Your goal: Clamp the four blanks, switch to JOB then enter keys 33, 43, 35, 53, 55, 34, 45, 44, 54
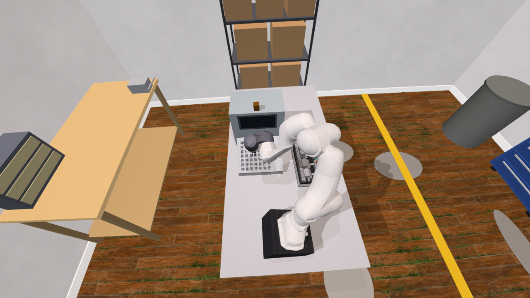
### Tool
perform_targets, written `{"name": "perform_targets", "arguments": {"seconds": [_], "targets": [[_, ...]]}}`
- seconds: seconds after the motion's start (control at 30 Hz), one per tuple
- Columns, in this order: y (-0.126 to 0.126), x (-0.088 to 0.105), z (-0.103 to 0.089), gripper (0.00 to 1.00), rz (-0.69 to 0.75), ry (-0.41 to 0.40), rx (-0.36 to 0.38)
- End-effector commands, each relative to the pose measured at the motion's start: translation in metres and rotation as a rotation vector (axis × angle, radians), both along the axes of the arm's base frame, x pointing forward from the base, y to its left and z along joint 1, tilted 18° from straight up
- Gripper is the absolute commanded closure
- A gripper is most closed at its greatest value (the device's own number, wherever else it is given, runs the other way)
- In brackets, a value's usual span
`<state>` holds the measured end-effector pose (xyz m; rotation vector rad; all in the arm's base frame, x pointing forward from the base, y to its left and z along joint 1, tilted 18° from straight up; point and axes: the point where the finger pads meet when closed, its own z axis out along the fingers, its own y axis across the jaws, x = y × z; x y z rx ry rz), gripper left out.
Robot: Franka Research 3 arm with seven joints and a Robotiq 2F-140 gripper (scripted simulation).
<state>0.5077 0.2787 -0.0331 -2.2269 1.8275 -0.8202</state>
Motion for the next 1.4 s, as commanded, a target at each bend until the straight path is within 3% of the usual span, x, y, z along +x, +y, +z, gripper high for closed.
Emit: {"name": "perform_targets", "arguments": {"seconds": [0.0, 1.37], "targets": [[-0.0021, 0.0032, -0.0046, 1.0, -0.004, -0.003, 0.0], [-0.0048, 0.0091, -0.0145, 1.0, -0.004, -0.003, 0.0]]}}
